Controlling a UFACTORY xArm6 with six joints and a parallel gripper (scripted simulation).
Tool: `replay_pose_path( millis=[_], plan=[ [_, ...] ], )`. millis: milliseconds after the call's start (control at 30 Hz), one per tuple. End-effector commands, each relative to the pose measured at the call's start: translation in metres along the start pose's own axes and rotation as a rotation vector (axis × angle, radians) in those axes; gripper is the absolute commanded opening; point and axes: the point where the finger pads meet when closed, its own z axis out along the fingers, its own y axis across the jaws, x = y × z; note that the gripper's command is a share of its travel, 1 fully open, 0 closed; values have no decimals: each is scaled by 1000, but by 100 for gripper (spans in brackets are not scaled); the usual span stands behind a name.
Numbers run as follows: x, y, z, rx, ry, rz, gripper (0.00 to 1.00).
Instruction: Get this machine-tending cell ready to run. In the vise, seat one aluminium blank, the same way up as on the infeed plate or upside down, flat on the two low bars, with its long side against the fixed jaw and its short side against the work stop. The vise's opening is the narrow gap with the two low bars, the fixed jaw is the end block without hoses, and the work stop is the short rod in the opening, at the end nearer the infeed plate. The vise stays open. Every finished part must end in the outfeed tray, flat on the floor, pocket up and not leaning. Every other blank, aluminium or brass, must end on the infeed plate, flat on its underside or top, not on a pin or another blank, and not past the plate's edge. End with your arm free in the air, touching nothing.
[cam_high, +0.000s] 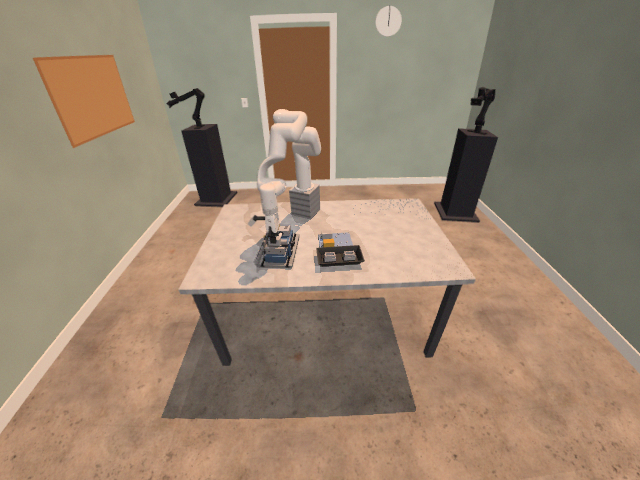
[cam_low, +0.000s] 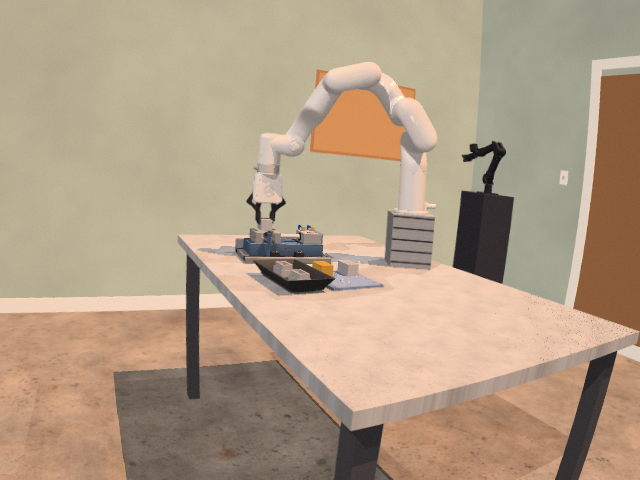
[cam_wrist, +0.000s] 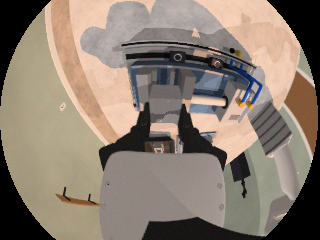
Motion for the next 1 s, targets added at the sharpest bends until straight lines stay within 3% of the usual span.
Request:
replay_pose_path(
  millis=[0,967],
  plan=[
    [0,-2,-1,5,1,0,0],
    [0,-2,9,5,1,0,0]
  ],
)
